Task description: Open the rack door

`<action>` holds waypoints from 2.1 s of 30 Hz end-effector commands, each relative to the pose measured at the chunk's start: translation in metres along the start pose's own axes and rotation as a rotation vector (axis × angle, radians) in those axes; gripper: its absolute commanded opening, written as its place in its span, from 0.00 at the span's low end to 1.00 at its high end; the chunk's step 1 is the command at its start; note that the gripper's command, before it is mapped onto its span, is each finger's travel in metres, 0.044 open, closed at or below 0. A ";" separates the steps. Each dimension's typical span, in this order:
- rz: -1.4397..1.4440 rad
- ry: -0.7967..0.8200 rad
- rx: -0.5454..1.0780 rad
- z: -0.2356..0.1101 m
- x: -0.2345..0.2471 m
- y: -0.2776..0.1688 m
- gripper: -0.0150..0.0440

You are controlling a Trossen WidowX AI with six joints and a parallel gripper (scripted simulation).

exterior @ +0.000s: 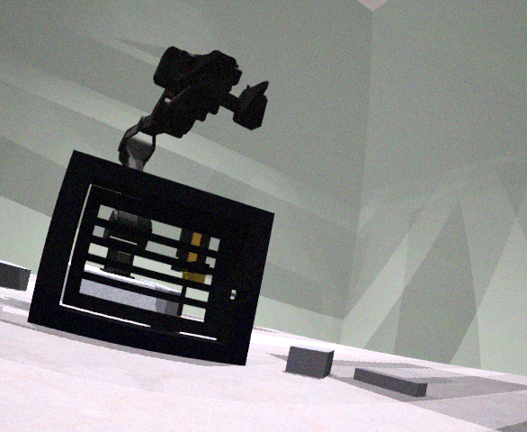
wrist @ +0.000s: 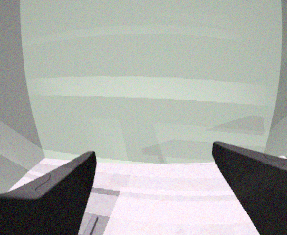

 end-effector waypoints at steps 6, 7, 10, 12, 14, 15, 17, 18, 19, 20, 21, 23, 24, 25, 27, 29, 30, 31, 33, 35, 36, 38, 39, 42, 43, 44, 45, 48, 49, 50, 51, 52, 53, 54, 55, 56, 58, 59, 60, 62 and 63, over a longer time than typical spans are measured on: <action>0.025 -0.016 0.135 0.013 0.000 -0.010 0.74; 0.031 -0.020 0.166 0.016 0.000 -0.012 0.74; 0.046 -0.033 0.256 0.024 0.000 -0.019 0.74; 0.057 -0.042 0.316 0.028 0.000 -0.024 0.74; 0.068 -0.053 0.375 0.032 0.000 -0.029 0.74; 0.073 -0.058 0.405 0.034 0.000 -0.032 0.74; 0.084 -0.069 0.464 0.037 0.000 -0.037 0.74; 0.088 -0.075 0.494 0.038 0.000 -0.040 0.74; 0.093 -0.081 0.524 0.040 0.000 -0.042 0.74; 0.098 -0.087 0.553 0.041 0.000 -0.045 0.74; 0.102 -0.093 0.582 0.042 0.000 -0.047 0.74; 0.109 -0.105 0.641 0.044 0.000 -0.051 0.74; 0.112 -0.112 0.670 0.045 0.000 -0.054 0.74; 0.116 -0.118 0.699 0.046 0.000 -0.056 0.74; 0.122 -0.132 0.757 0.047 0.000 -0.060 0.74; 0.128 -0.146 0.814 0.048 0.000 -0.064 0.74; 0.131 -0.153 0.843 0.048 0.000 -0.066 0.74; 0.133 -0.161 0.872 0.048 0.000 -0.068 0.74; 0.138 -0.176 0.930 0.048 0.001 -0.072 0.74; 0.143 -0.191 0.987 0.048 0.001 -0.075 0.74; 0.145 -0.200 1.016 0.048 0.001 -0.077 0.74; 0.148 -0.216 1.073 0.048 0.001 -0.080 0.74; 0.150 -0.225 1.102 0.047 0.001 -0.082 0.74; 0.154 -0.251 1.187 0.046 0.002 -0.086 0.74; 0.155 -0.260 1.216 0.045 0.002 -0.087 0.74; 0.156 -0.269 1.244 0.045 0.002 -0.088 0.74; 0.156 -0.279 1.273 0.044 0.002 -0.089 0.74; 0.157 -0.308 1.358 0.042 0.003 -0.092 0.74; 0.157 -0.318 1.386 0.041 0.003 -0.092 0.74; 0.157 -0.328 1.414 0.040 0.003 -0.093 0.74; 0.157 -0.338 1.442 0.039 0.003 -0.094 0.74; 0.157 -0.346 1.465 0.039 0.003 -0.094 0.74; 0.156 -0.351 1.479 0.038 0.003 -0.094 0.74; 0.156 -0.353 1.483 0.038 0.003 -0.094 0.74; 0.156 -0.353 1.483 0.038 0.003 -0.094 0.74; 0.156 -0.353 1.483 0.038 0.003 -0.094 0.74; 0.156 -0.353 1.483 0.038 0.003 -0.094 0.74; 0.156 -0.353 1.483 0.038 0.003 -0.095 0.74; 0.156 -0.353 1.483 0.038 0.003 -0.095 0.74; 0.156 -0.353 1.483 0.039 0.003 -0.098 0.74; 0.156 -0.353 1.483 0.039 0.003 -0.100 0.74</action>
Point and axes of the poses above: the point midway between the two fingers, 35 mm back from their tips, its own z axis out along the fingers, its own x axis across the jaws, y = z × x, the point moved 5 cm from there along -z, back along the fingers, and after that the axes turned 8 degrees about z, right-handed, at the moved point
